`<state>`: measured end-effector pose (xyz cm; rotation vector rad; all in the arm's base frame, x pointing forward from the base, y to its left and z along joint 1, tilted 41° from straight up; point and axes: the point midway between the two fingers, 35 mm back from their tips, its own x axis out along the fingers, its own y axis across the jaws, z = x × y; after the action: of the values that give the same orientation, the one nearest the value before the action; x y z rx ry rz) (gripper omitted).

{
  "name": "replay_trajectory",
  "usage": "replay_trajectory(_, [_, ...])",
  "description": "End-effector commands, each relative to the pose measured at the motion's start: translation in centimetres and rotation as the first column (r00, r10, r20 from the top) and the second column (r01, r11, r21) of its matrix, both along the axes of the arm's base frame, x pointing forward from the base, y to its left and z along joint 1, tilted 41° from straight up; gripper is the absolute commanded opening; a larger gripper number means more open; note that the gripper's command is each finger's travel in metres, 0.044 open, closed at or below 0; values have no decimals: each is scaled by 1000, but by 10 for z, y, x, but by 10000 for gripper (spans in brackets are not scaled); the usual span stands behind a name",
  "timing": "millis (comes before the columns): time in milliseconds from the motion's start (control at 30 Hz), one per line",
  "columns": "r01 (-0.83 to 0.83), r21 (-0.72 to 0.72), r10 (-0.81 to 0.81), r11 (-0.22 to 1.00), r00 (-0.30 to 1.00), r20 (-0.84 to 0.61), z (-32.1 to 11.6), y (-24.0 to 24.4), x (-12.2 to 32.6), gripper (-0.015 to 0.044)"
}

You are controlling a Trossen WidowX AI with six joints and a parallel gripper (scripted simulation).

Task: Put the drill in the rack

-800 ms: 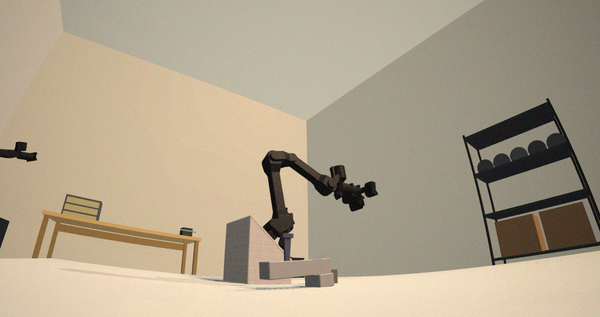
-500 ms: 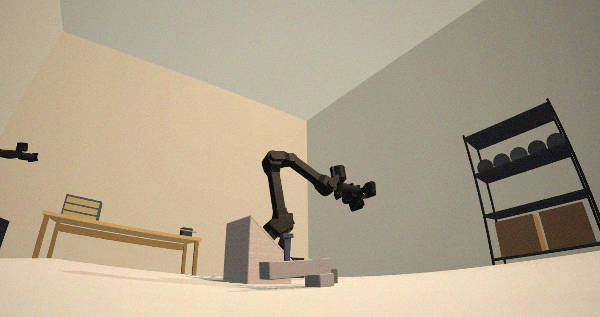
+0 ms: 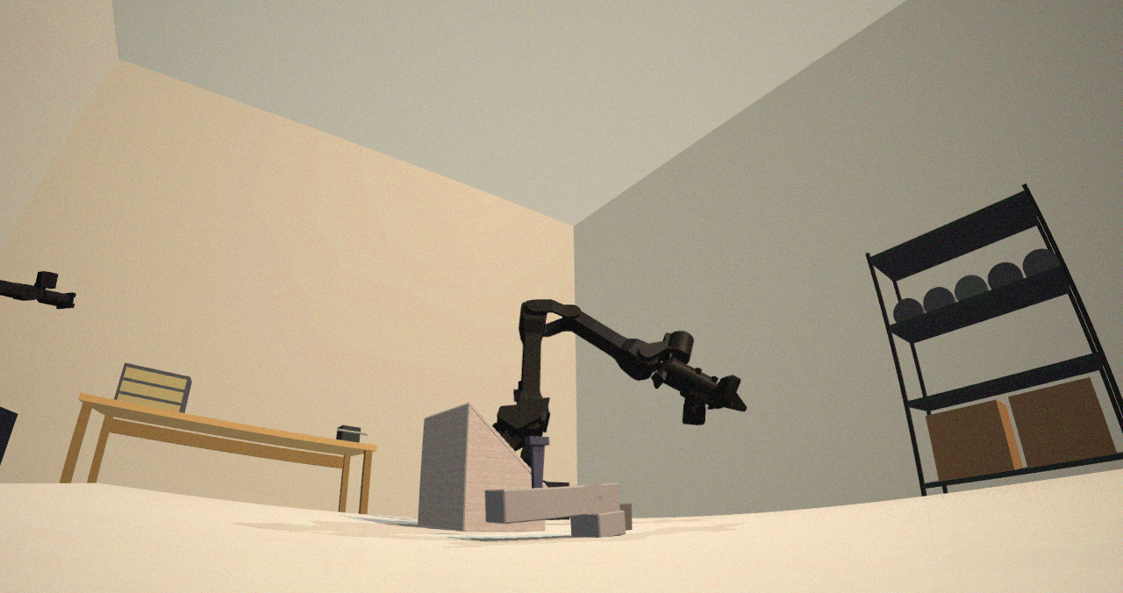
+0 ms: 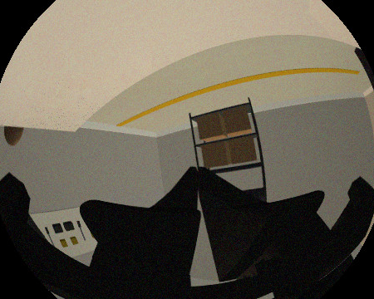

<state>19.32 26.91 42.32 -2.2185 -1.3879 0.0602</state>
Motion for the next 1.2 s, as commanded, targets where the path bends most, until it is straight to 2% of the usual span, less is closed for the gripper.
replay_trajectory(0, [76, -55, -85, 996, 979, -185, -35, -6, 46, 0])
replay_trajectory(133, [128, -96, -154, 987, 919, -362, -68, -16, 82, 0])
replay_trajectory(267, [213, -144, -256, 966, 760, -597, -117, -41, 128, 0])
replay_trajectory(433, [334, -196, -340, 922, 454, -824, -179, -87, 171, 0])
replay_trajectory(633, [490, -246, -307, 836, 47, -951, -245, -154, 200, 0])
replay_trajectory(733, [542, -275, -257, 794, -111, -960, -268, -179, 204, 0])
replay_trajectory(800, [589, -310, -186, 746, -262, -947, -290, -203, 204, 0])
replay_trajectory(900, [656, -381, -16, 652, -491, -871, -325, -245, 198, 0])
replay_trajectory(967, [684, -432, 115, 588, -599, -792, -345, -269, 190, 0])
replay_trajectory(1067, [702, -522, 344, 484, -701, -624, -373, -305, 172, 0])
replay_trajectory(1167, [681, -624, 589, 383, -701, -403, -399, -339, 148, 0])
